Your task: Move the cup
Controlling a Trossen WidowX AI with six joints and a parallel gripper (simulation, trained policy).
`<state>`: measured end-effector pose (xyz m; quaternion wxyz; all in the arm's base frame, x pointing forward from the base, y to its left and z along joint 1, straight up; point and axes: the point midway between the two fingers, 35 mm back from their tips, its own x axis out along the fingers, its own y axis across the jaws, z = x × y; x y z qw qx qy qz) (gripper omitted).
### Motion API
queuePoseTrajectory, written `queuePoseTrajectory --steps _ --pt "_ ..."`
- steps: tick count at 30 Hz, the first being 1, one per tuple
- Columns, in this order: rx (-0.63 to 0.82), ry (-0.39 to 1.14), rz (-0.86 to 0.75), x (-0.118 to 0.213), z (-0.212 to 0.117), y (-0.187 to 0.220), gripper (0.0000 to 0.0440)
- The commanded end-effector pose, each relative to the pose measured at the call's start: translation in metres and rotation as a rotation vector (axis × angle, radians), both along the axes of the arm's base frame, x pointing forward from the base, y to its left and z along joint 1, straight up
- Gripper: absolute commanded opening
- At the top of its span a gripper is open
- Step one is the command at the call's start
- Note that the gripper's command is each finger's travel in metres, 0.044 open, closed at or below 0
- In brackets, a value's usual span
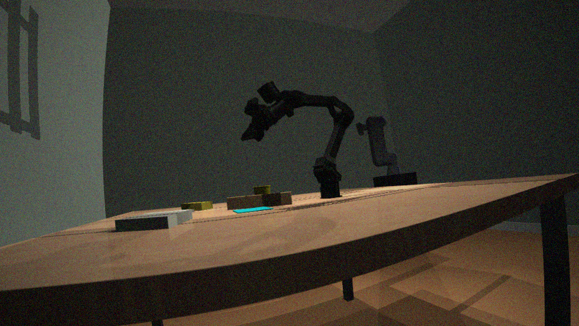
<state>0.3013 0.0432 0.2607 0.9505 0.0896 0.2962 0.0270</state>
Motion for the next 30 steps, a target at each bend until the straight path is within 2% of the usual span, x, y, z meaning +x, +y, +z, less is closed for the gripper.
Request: queuePoseTrajectory --steps 1,18,30 --pt "0.004 0.052 0.0 0.0 -0.003 0.002 0.0104" --pt "-0.054 0.335 -0.001 -0.017 -0.026 -0.002 0.0127" --pt "-0.121 0.53 0.01 -0.03 -0.041 -0.012 0.0123"
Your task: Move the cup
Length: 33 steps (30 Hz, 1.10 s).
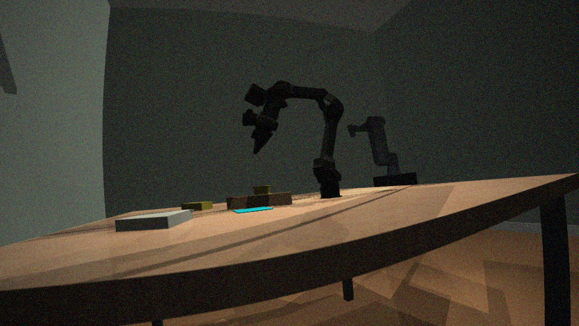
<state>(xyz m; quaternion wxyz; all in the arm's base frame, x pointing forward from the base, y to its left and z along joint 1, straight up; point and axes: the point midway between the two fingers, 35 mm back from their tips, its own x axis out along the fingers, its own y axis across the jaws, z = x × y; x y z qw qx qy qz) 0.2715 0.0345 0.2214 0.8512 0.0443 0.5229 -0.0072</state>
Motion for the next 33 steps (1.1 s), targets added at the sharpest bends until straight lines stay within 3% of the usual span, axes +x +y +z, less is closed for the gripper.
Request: queuePoseTrajectory --steps 1,33 --pt "-0.024 0.047 0.007 -0.001 -0.003 -0.004 0.0122" --pt "-0.135 0.437 0.075 -0.02 -0.056 -0.053 0.0141"
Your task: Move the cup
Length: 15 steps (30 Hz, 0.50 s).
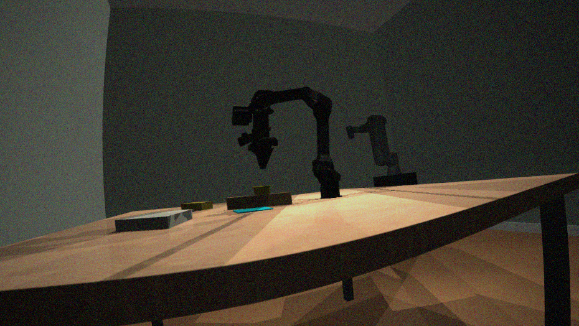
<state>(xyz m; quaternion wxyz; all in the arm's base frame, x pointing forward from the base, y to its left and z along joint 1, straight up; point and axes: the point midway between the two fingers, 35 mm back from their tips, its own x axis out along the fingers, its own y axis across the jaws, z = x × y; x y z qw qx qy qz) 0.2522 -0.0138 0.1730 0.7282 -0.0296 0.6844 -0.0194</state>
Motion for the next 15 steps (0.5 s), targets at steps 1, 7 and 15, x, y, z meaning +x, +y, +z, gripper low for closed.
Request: queuePoseTrajectory --steps 1,7,15 --pt "-0.009 0.034 0.007 -0.001 -0.01 -0.006 0.0143" --pt "-0.016 0.068 0.018 -0.003 -0.024 -0.015 0.0154" --pt "-0.02 0.106 0.04 -0.006 -0.043 -0.026 0.017"
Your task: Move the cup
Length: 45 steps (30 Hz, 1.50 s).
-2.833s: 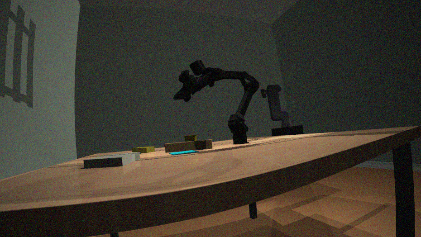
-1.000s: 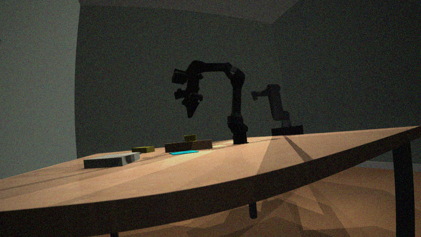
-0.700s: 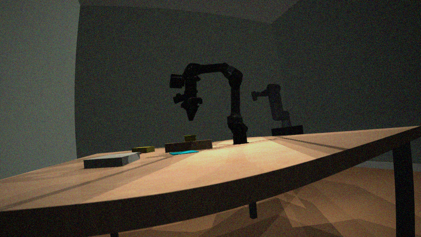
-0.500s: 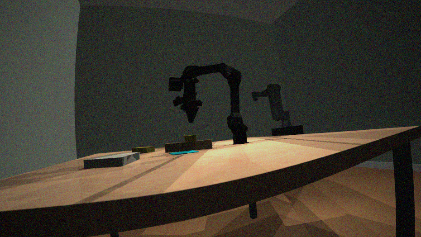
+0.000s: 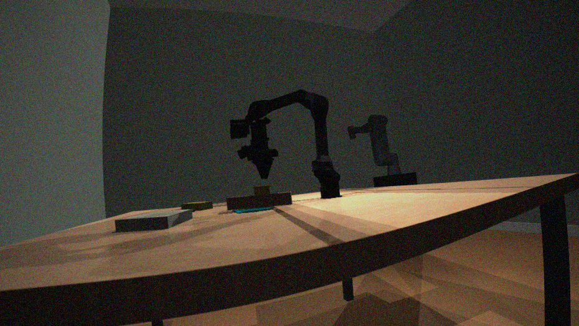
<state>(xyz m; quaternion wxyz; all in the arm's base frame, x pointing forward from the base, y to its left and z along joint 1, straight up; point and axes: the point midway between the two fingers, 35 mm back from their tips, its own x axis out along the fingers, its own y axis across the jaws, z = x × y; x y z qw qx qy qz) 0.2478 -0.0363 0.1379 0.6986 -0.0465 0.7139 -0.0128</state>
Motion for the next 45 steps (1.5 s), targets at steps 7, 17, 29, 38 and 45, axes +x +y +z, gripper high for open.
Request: queuePoseTrajectory --steps 7,17,29,38,45 --pt "-0.003 0.049 0.04 -0.004 -0.026 -0.012 0.0181" --pt "0.008 0.083 0.113 -0.008 -0.055 -0.02 0.0191" --pt "0.028 0.118 0.269 -0.013 -0.082 -0.024 0.0048" --pt "0.032 0.1 0.366 -0.006 -0.071 -0.026 0.0" --pt "0.036 0.073 0.408 0.003 -0.053 -0.023 0.0003"
